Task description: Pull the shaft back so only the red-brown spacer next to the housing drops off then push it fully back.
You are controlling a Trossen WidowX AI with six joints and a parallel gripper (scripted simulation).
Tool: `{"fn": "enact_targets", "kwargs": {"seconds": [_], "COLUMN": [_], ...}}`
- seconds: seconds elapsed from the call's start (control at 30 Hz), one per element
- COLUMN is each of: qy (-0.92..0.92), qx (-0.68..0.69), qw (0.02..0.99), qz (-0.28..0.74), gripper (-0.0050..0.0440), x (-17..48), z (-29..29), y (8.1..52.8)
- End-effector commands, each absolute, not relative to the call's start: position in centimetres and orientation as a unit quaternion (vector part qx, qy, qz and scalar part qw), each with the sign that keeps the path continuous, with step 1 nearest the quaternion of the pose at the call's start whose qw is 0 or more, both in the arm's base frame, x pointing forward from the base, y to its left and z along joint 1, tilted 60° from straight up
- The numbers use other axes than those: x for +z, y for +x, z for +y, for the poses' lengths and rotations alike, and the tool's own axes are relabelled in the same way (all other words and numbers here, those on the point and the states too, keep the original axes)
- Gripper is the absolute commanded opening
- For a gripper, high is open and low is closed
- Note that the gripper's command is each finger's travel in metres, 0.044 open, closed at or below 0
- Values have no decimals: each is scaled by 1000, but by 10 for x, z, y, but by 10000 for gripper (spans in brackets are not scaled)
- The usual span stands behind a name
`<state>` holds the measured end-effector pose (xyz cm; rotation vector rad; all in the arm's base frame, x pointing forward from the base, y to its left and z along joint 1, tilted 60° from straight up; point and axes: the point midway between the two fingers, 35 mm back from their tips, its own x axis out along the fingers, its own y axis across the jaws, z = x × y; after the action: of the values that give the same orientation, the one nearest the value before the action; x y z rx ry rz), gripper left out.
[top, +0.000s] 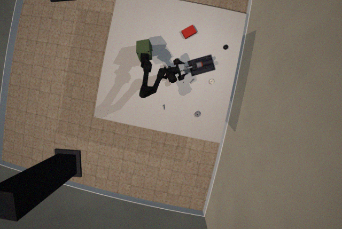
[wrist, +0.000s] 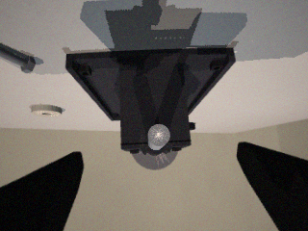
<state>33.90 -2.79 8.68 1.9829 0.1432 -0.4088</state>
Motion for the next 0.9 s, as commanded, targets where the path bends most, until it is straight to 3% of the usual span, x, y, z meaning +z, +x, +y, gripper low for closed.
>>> {"fn": "enact_targets", "kwargs": {"seconds": [0.0, 0.87], "qy": [831, 830], "qx": [-171, -169], "qw": [527, 528], "qz": [61, 61], "gripper": [440, 440], "x": [85, 72], "z": [-28, -31], "y": [344, 379]}}
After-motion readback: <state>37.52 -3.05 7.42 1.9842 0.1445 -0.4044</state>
